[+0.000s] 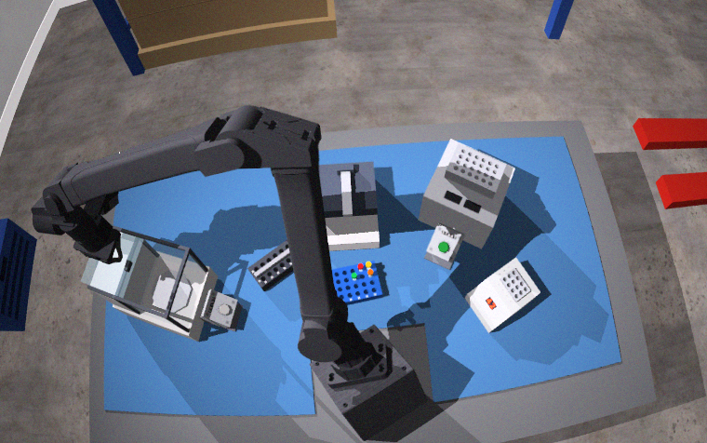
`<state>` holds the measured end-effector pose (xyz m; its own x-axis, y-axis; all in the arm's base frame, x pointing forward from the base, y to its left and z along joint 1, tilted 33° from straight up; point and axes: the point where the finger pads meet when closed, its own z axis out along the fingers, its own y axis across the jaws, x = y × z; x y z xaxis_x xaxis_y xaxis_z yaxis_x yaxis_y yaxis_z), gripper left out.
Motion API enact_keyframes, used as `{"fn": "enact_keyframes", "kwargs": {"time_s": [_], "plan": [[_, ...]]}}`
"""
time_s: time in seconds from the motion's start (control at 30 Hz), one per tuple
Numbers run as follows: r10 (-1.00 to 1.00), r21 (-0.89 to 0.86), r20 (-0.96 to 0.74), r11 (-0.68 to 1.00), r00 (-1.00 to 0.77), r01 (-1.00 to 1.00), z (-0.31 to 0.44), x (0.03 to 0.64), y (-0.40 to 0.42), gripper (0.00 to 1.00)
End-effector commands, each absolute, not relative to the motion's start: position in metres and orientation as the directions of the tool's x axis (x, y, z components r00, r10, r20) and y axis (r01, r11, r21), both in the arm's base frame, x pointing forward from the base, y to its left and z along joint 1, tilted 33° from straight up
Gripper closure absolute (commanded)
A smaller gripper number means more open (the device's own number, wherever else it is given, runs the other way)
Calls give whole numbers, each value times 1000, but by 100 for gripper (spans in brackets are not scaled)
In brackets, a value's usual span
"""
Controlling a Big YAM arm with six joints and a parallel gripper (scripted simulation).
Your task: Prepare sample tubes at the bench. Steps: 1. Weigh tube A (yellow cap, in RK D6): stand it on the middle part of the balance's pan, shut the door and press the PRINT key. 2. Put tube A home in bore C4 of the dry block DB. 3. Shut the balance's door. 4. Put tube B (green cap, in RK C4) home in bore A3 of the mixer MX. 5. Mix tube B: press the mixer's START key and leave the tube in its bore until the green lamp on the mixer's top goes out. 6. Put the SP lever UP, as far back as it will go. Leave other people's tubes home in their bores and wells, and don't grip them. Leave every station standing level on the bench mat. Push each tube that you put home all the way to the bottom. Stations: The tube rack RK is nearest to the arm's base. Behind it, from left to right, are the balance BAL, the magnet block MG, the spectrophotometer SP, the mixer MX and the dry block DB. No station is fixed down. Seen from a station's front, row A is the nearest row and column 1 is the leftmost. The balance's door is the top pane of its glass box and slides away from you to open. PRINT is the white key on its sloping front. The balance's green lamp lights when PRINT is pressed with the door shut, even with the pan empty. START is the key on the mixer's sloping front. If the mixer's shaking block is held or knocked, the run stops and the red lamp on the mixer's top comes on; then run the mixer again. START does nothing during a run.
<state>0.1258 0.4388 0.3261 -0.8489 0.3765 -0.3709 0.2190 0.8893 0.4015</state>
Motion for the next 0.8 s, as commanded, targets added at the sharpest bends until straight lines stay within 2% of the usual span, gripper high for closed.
{"fn": "enact_keyframes", "kwargs": {"time_s": [0.0,0.27,0.3,0.77], "plan": [[390,427,-361,877,-847,222,340,125,441,70],[390,427,-361,877,-847,222,340,125,441,70],[403,438,-358,869,-842,230,338,138,430,64],[324,385,-402,909,-856,163,327,210,395,64]]}}
